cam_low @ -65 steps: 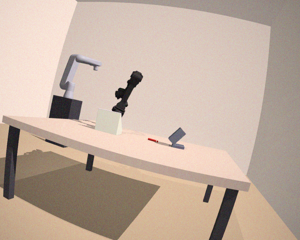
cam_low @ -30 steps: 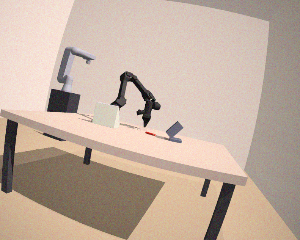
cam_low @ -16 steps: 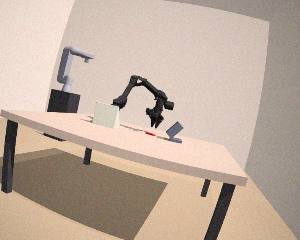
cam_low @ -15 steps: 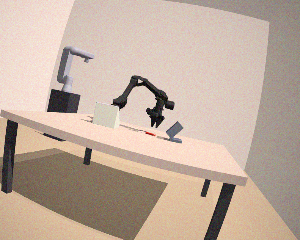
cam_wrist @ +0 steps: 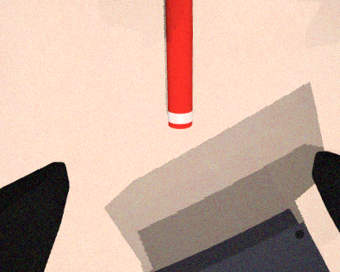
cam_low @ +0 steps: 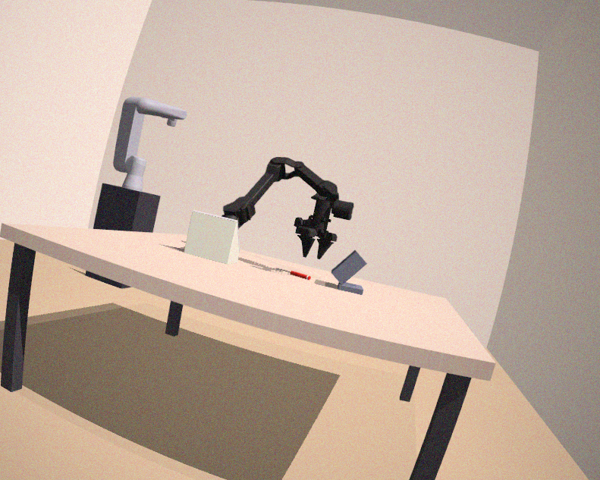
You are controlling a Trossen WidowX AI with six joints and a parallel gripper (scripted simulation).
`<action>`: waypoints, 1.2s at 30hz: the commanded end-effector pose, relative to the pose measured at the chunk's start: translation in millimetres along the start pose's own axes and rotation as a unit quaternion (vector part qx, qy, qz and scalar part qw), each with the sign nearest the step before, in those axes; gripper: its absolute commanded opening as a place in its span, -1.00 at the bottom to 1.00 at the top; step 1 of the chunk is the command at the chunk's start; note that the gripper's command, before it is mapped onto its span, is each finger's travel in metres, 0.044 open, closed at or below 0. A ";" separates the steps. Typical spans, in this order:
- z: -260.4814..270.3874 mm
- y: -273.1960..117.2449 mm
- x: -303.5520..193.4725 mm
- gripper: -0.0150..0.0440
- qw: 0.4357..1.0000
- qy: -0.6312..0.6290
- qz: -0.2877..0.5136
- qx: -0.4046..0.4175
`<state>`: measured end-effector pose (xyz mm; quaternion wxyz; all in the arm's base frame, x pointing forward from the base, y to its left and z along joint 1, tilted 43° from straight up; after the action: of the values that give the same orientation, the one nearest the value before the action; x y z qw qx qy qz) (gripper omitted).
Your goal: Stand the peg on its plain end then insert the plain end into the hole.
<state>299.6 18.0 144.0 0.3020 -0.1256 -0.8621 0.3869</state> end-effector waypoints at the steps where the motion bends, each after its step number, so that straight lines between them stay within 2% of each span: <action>1: 0.8 6.9 -0.9 1.00 1.000 0.004 -0.003 -0.001; 36: 0.9 62.9 0.0 1.00 1.000 0.004 -0.004 -0.002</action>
<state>299.2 56.2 100.8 0.3034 -0.1254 -0.8622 0.3858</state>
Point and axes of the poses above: the point midway between the two fingers, 35 mm back from their tips, its own y axis out along the fingers, its own z axis across the jaws, x = y × z, the point moved 9 cm from there along -y, back along the fingers, and after that the axes turned 15 degrees about y, right-handed, at the moved point
